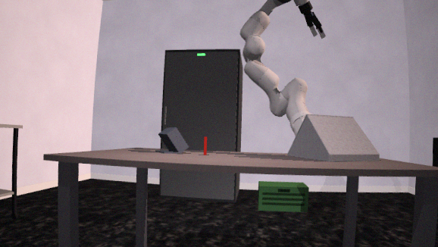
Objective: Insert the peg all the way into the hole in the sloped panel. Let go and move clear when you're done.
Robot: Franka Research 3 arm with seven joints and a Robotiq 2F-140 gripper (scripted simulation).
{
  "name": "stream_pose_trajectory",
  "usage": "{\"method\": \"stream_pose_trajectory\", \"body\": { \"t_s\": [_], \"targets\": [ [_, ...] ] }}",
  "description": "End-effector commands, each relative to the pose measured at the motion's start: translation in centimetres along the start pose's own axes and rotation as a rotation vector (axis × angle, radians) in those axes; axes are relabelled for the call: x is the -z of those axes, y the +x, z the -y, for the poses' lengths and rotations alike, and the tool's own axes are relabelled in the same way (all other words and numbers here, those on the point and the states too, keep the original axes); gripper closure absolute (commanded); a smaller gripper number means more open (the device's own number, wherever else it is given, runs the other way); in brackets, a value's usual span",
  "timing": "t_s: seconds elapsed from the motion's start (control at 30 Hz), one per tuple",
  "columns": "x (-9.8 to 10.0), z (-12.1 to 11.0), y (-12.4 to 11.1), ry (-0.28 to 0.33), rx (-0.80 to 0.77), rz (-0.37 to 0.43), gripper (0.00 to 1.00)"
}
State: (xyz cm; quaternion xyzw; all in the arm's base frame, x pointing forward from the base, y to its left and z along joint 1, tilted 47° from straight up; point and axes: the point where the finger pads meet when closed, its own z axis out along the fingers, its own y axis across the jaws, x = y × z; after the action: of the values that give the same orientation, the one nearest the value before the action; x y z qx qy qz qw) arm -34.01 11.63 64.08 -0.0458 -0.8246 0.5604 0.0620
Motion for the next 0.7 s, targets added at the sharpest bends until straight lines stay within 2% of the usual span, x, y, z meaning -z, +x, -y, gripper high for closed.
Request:
{"method": "stream_pose_trajectory", "body": {
  "t_s": [0.0,0.3,0.37,0.67],
  "targets": [
    [-3.9,1.3,0.7,-0.067,0.029,0.051,0.0],
    [-13.9,5.1,-0.1,-0.212,0.105,0.19,0.0],
    [-13.9,5.1,-0.1,-0.212,0.105,0.19,0.0],
    [-23.6,8.9,-3.6,-0.319,0.212,0.323,0.0]
  ]
}}
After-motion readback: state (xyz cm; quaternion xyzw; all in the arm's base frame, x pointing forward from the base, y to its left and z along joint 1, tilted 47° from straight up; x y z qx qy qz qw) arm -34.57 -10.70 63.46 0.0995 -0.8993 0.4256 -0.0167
